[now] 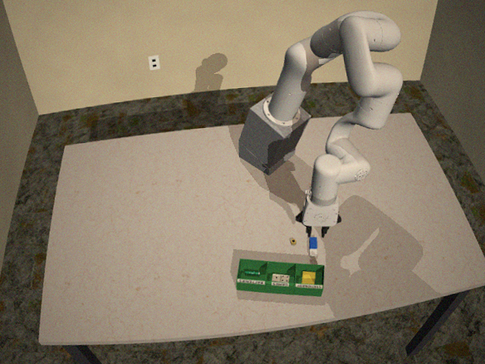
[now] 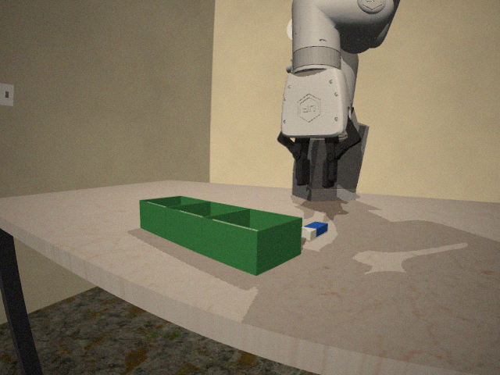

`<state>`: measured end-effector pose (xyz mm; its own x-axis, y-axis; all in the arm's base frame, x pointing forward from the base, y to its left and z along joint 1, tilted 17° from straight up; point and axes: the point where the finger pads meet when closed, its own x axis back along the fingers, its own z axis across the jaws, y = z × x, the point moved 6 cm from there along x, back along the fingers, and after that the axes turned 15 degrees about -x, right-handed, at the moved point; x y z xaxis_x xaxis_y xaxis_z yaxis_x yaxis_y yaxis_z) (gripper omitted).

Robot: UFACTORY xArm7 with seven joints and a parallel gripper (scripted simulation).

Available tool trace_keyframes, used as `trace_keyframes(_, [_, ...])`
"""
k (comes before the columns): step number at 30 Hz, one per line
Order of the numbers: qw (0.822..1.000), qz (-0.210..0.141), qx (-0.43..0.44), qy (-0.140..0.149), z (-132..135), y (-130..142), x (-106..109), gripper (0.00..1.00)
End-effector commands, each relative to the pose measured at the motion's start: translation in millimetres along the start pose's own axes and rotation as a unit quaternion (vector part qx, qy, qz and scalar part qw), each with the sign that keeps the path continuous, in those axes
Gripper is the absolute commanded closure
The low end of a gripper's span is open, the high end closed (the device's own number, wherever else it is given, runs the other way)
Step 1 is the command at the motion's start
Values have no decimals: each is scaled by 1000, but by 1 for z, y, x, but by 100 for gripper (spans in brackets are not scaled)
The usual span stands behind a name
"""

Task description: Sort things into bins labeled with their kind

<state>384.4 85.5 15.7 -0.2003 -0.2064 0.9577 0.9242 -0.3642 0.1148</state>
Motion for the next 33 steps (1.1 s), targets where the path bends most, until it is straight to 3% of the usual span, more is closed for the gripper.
trace_keyframes(1, [1000, -1, 0, 1, 0, 1, 1, 62])
trace_keyframes(21, [1000, -1, 0, 1, 0, 1, 1, 62])
trace_keyframes(33, [1000, -1, 0, 0, 0, 2, -39, 62])
